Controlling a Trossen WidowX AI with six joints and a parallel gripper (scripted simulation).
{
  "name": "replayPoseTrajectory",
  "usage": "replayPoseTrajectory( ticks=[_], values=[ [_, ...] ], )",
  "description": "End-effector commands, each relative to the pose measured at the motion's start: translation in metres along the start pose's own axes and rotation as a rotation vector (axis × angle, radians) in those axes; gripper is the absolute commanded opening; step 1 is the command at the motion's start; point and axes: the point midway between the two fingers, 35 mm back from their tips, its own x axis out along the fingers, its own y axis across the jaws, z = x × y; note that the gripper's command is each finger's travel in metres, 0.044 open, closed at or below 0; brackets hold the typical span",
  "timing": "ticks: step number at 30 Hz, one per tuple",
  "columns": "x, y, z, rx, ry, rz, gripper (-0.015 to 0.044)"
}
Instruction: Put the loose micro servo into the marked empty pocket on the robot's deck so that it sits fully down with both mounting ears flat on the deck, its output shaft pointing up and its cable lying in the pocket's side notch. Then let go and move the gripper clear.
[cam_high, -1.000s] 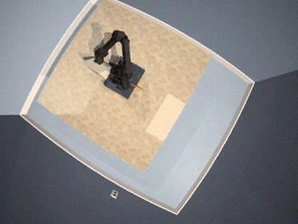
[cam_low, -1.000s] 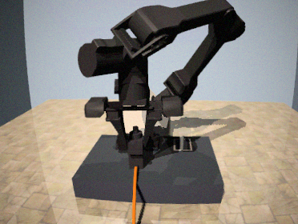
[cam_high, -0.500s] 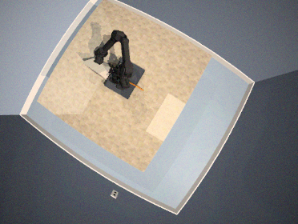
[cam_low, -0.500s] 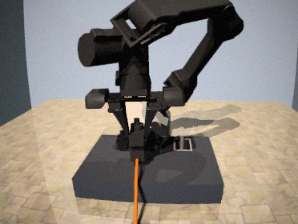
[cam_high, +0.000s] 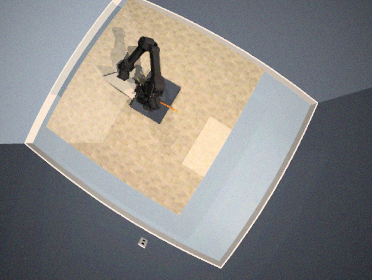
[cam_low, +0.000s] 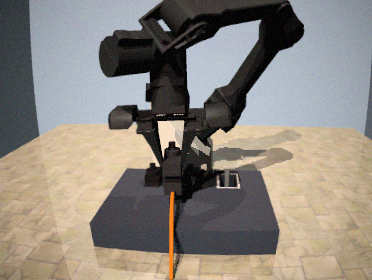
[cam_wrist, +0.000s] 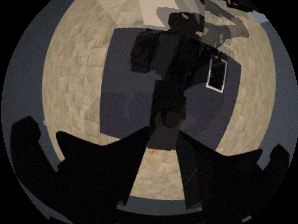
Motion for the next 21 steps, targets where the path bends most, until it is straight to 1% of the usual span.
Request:
replayPoseTrajectory(
  ticks=[1, 8, 21],
  values=[
    [-0.004, -0.002, 0.010, -0.009, 0.006, 0.012, 0.0000],
    [-0.004, -0.015, 0.011, -0.009, 0.006, 0.011, 0.0000],
    [-0.003, -0.090, 0.004, -0.008, 0.005, 0.008, 0.0000]
  ],
)
